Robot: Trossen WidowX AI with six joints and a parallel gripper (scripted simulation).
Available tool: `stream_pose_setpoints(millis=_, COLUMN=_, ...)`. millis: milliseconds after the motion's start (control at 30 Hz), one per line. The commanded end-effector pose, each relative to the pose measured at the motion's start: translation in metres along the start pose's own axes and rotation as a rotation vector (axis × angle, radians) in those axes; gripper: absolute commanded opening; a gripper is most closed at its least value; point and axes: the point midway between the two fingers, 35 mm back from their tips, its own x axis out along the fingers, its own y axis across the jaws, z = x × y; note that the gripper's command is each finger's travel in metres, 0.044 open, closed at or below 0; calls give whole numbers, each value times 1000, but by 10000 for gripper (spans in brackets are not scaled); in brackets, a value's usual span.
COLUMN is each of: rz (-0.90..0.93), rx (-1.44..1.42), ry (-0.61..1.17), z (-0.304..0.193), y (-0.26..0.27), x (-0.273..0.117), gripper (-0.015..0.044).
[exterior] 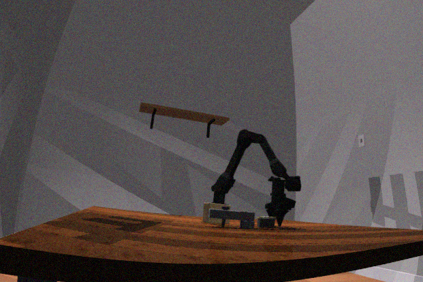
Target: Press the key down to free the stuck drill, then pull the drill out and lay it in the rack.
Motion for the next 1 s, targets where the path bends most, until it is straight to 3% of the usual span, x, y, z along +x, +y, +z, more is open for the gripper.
stream_pose_setpoints(millis=0, rz=-8, rx=3, ry=0, z=1, y=-1, x=-18, gripper=440)
stream_pose_setpoints(millis=433, rz=-8, rx=4, ry=1, z=2, y=-1, x=-75, gripper=440)
stream_pose_setpoints(millis=533, rz=-6, rx=12, ry=-7, z=3, y=1, x=-71, gripper=440)
stream_pose_setpoints(millis=767, rz=35, rx=116, ry=-259, z=56, y=52, x=-132, gripper=440)
stream_pose_setpoints(millis=967, rz=181, rx=193, ry=-469, z=83, y=117, x=-195, gripper=440)
